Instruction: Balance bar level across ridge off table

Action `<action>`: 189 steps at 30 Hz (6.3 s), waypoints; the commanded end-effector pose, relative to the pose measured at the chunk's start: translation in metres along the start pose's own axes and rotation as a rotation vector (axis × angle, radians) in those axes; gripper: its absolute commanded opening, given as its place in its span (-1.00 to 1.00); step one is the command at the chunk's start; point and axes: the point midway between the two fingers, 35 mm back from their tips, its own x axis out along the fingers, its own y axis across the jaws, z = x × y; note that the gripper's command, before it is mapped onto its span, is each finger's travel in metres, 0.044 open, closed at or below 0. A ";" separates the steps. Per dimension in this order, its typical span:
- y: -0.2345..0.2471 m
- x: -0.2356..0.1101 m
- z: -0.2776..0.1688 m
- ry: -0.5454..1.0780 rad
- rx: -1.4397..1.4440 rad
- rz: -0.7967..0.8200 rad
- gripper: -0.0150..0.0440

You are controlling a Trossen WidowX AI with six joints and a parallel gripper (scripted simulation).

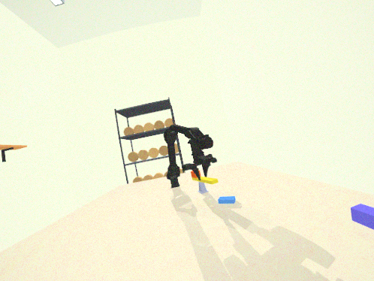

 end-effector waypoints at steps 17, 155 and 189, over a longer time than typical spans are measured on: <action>0.000 0.005 -0.001 0.007 0.005 -0.001 -0.49; 0.000 0.001 0.000 0.007 0.001 -0.001 -0.49; 0.000 0.001 0.000 0.007 0.001 -0.001 0.07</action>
